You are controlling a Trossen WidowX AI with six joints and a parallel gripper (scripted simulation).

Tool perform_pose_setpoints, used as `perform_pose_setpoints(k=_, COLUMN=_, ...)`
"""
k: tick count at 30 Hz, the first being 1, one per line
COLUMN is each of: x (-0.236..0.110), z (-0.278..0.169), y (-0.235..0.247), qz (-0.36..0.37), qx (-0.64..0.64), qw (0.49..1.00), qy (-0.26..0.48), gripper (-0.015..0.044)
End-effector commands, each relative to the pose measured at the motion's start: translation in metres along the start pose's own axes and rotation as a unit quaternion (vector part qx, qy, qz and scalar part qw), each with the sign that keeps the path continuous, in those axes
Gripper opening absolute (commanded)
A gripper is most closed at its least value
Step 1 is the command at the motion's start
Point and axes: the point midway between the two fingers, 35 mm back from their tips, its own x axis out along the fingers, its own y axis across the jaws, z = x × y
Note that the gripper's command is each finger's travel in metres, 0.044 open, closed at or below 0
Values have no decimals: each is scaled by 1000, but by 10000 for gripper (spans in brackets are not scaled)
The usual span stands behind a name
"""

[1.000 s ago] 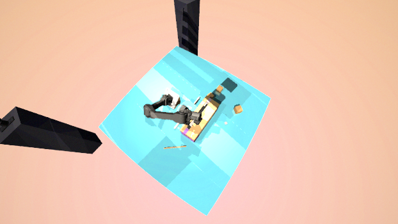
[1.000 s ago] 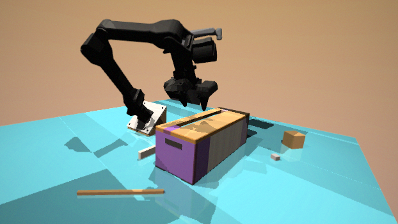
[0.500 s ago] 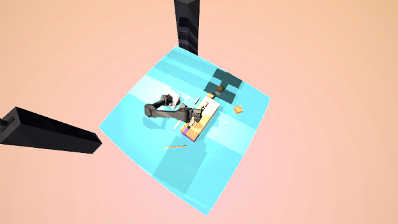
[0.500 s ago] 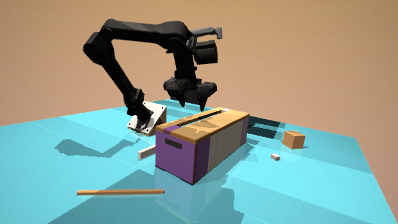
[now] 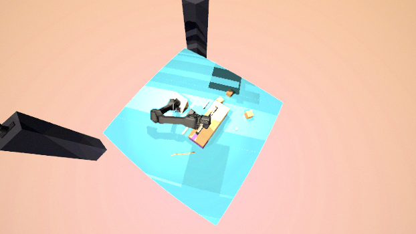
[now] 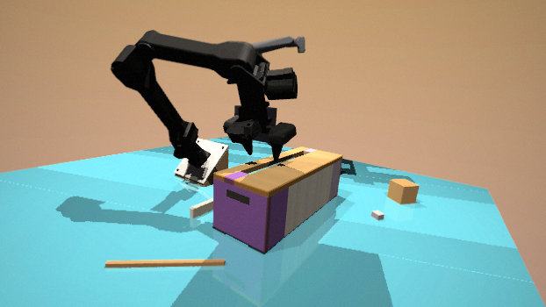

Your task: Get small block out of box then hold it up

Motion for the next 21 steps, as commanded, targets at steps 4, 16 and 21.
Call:
perform_pose_setpoints(k=4, x=12, z=6, y=-2, qz=1, qx=-2, qw=1000, qy=-2, gripper=400)
perform_pose_setpoints(k=16, x=30, z=15, y=-5, qz=1, qx=-2, qw=1000, qy=-3, gripper=400)
perform_pose_setpoints(k=21, x=37, z=18, y=-6, qz=1, qx=-2, qw=1000, qy=-3, gripper=400)
